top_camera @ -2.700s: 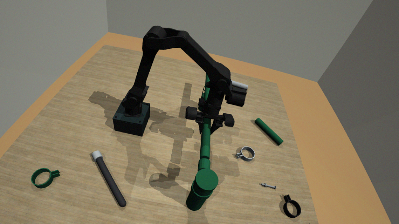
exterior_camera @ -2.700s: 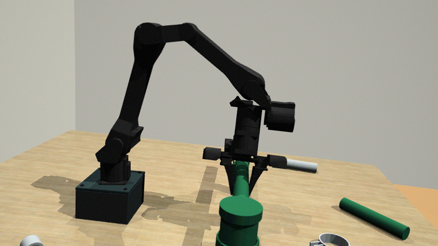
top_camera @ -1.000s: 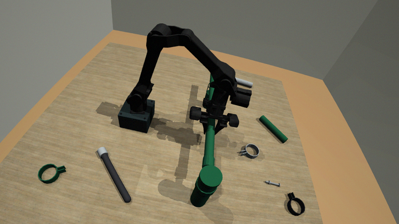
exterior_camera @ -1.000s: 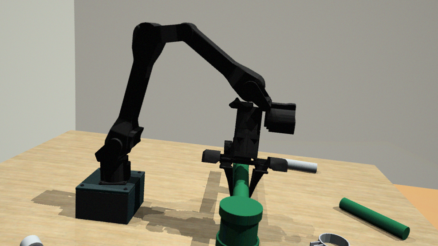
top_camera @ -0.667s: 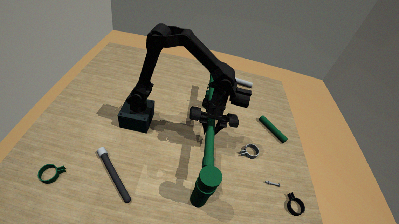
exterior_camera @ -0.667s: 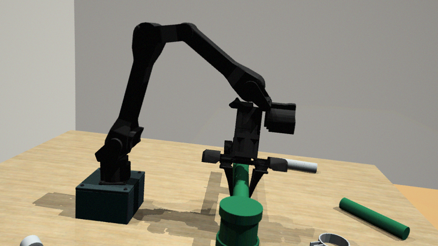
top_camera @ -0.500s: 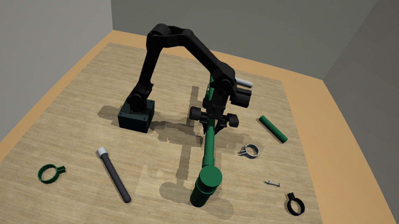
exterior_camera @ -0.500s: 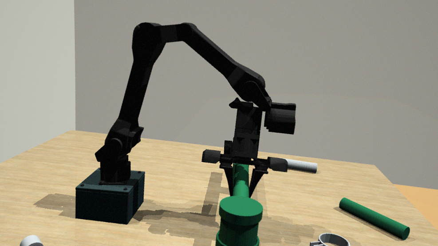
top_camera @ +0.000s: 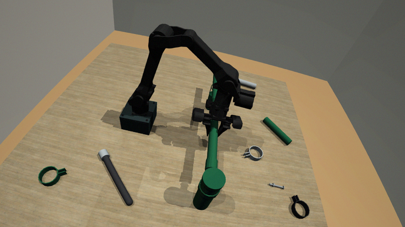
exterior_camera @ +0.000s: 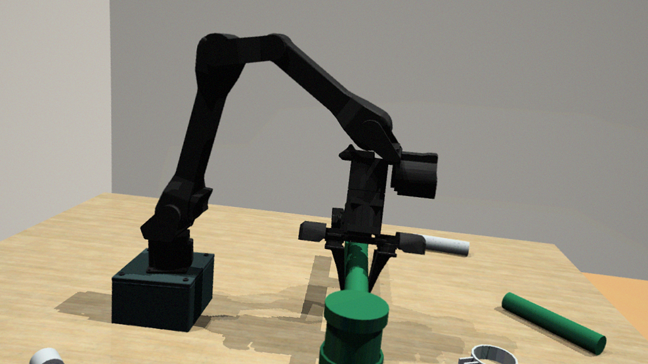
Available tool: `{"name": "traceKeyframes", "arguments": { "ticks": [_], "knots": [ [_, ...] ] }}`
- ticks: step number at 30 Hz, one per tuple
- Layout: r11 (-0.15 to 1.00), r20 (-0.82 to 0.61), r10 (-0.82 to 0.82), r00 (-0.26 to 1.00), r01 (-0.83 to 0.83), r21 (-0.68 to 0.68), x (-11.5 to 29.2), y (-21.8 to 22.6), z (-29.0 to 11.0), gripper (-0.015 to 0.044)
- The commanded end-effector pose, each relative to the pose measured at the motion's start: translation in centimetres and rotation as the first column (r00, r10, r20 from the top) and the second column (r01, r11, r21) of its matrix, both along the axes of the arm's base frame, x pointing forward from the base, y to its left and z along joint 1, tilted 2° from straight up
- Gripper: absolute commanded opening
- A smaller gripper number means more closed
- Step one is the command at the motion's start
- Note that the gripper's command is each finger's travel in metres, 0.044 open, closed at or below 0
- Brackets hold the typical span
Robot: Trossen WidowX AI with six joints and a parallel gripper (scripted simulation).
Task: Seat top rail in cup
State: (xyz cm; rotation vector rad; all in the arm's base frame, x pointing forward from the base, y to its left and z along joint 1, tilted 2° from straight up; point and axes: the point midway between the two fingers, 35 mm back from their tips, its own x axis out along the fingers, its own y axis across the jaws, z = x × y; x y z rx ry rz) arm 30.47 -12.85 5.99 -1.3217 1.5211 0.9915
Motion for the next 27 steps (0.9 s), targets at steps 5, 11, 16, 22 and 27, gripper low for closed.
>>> {"name": "traceKeyframes", "arguments": {
  "ticks": [5, 11, 16, 22, 27],
  "knots": [
    [1.0, -0.001, 0.0, 1.0, 0.0, -0.009, -0.01, -0.15, 0.27, 0.0],
    [1.0, -0.001, 0.0, 1.0, 0.0, -0.011, -0.02, -0.19, 0.32, 0.0],
    [1.0, -0.002, 0.0, 1.0, 0.0, -0.011, -0.02, -0.22, 0.37, 0.0],
    [1.0, -0.002, 0.0, 1.0, 0.0, -0.012, -0.03, -0.27, 0.42, 0.0],
    [1.0, -0.002, 0.0, 1.0, 0.0, -0.013, -0.03, -0.32, 0.45, 0.0]
  ]
}}
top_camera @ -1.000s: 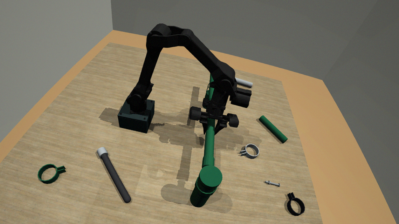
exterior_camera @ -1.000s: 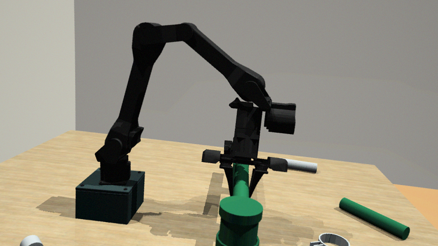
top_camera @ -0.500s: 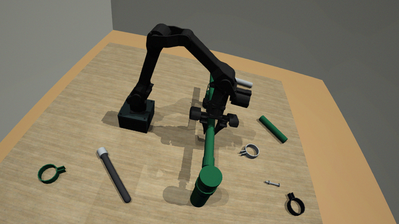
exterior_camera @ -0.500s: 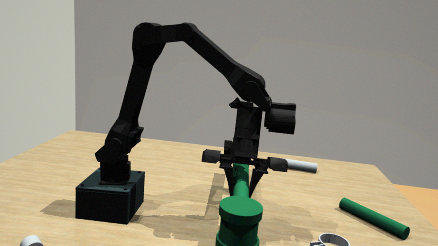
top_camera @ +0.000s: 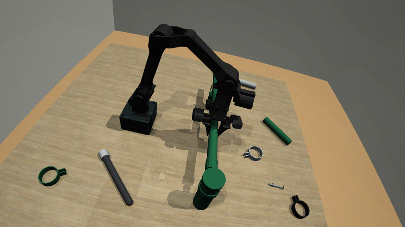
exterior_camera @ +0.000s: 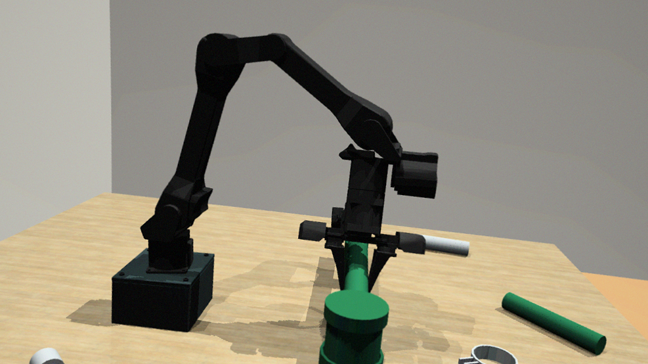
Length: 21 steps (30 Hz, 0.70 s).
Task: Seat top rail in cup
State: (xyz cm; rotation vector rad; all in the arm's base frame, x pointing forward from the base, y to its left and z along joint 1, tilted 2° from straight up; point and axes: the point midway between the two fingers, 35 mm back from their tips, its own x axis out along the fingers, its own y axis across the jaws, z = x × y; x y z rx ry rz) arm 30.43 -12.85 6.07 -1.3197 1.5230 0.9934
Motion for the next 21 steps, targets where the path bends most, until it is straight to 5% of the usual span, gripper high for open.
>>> {"name": "traceKeyframes", "arguments": {
  "ticks": [1, 21],
  "knots": [
    [1.0, 0.001, 0.001, 1.0, -0.001, -0.013, 0.0, -0.33, 0.38, 0.0],
    [1.0, 0.001, 0.001, 1.0, -0.001, -0.013, -0.01, -0.51, 0.53, 0.0]
  ]
}}
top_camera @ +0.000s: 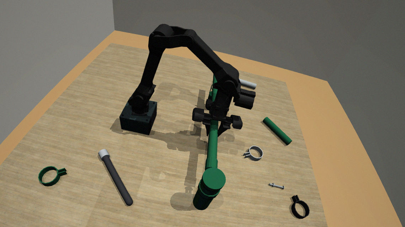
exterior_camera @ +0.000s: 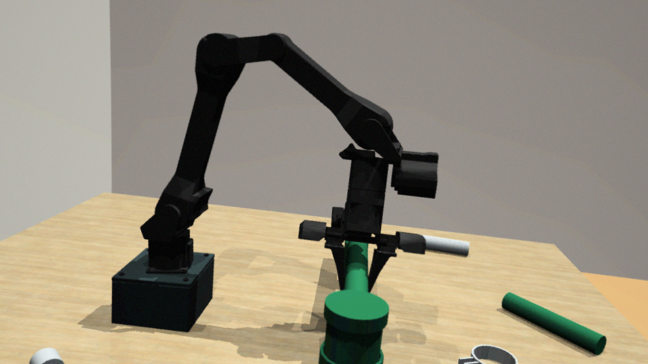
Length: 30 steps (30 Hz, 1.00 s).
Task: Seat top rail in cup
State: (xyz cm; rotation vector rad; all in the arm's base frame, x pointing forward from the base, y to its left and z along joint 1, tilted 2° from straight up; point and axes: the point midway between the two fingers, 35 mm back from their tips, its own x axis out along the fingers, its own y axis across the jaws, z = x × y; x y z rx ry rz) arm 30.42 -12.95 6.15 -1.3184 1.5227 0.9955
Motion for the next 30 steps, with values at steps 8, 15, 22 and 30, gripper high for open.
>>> {"name": "traceKeyframes", "arguments": {
  "ticks": [8, 15, 22, 30],
  "knots": [
    [1.0, 0.002, 0.001, 1.0, -0.001, -0.015, 0.01, -0.48, 0.51, 0.0],
    [1.0, 0.002, 0.001, 1.0, -0.001, -0.015, 0.02, -0.53, 0.57, 0.0],
    [1.0, 0.002, 0.001, 1.0, -0.001, -0.015, 0.03, -0.55, 0.64, 0.0],
    [1.0, -0.002, 0.001, 1.0, -0.001, 0.001, -0.03, -0.2, 0.14, 0.0]
  ]
}}
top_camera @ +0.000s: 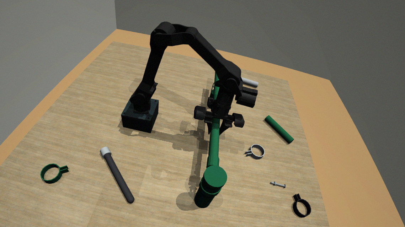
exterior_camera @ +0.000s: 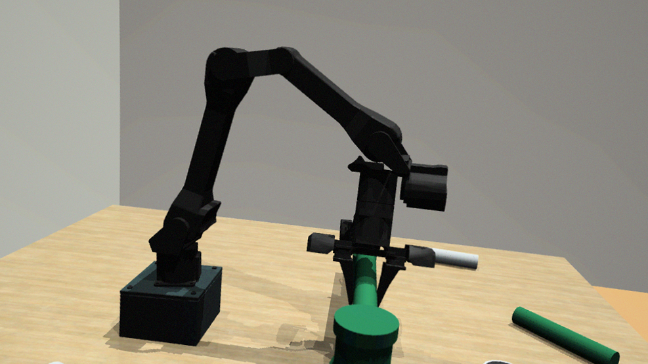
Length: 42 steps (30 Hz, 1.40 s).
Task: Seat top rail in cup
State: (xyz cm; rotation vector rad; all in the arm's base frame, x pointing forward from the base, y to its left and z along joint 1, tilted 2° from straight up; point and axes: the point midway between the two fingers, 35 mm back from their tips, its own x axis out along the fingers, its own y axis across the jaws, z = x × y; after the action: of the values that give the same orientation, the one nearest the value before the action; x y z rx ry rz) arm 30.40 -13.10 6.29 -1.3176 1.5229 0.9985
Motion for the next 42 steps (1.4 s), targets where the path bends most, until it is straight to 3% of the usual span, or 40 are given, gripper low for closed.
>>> {"name": "traceKeyframes", "arguments": {
  "ticks": [1, 42],
  "knots": [
    [1.0, 0.0, 0.0, 1.0, 0.0, 0.0, 0.0, -0.1, 0.0, 0.0],
    [1.0, 0.0, 0.0, 1.0, 0.0, -0.002, -0.2, -2.3, 0.5, 0.0]
  ]
}}
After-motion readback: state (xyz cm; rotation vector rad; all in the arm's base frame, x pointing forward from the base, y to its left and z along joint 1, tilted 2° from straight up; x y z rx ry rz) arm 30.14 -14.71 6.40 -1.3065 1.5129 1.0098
